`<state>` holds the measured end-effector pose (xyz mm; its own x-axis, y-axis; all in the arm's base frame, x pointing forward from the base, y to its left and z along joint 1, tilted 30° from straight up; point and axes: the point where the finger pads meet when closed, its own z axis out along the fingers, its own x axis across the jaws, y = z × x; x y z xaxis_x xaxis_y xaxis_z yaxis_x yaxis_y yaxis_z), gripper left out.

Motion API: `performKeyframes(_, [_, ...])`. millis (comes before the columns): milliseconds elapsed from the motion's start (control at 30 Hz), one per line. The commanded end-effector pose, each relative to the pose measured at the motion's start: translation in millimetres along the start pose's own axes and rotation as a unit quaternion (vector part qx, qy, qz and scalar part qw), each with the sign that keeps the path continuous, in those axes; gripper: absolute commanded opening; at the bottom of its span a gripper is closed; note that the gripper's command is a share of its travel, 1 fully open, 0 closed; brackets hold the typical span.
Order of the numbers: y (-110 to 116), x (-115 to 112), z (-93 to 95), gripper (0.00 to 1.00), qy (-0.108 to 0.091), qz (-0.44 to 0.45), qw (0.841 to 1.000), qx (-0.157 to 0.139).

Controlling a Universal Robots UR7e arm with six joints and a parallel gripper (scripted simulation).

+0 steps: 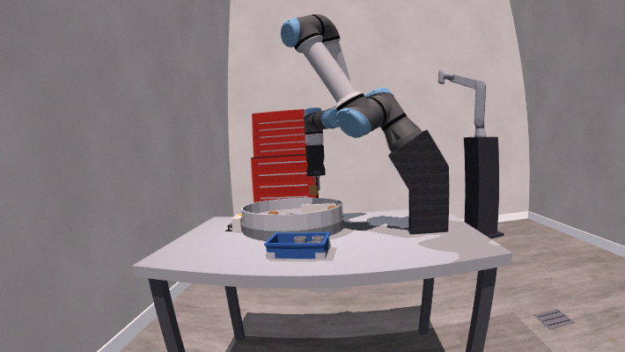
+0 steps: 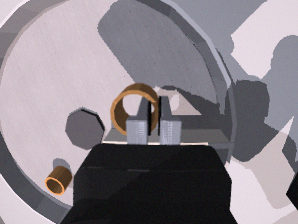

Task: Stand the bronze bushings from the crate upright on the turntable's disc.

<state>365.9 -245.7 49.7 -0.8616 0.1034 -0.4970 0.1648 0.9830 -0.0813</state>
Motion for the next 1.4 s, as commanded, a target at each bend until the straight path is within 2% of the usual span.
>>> performKeyframes(0, [-1.8,-1.1,0.2,0.00,-0.001,0.000,1.000,0.000])
performKeyframes(1167, [-1.8,-1.1,0.2,0.00,-0.001,0.000,1.000,0.000])
performKeyframes(1367, [-1.6,-2.1,7.8,0.00,-0.001,-0.001,1.000,0.000])
